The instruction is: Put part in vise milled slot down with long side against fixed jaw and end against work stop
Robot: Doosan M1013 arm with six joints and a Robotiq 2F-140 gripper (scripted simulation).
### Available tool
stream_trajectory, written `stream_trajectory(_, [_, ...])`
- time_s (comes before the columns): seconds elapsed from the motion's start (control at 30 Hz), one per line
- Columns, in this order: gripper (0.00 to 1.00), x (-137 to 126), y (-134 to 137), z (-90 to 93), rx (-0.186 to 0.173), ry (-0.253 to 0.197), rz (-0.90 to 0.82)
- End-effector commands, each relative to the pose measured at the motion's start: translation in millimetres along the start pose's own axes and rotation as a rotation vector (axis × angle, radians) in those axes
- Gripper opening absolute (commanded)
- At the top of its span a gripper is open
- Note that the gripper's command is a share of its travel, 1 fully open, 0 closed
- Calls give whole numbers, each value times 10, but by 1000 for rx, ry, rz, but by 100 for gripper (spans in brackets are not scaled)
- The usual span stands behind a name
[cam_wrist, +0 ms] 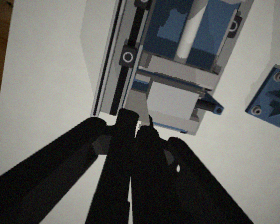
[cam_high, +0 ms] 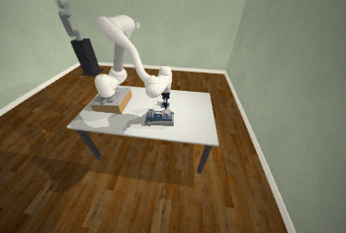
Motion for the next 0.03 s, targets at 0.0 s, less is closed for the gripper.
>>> stream_trajectory(0.0, [0, -4, 1, -39, -2, -3, -7])
Point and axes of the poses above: the point where the finger pads meet when closed, its own z axis out along the fingers, its own y axis across the jaws, x = y × z, the point moved 8 cm from there along -z, back along the fingers, and after that the axes turned 11 degrees about z, right-handed, at the moved point
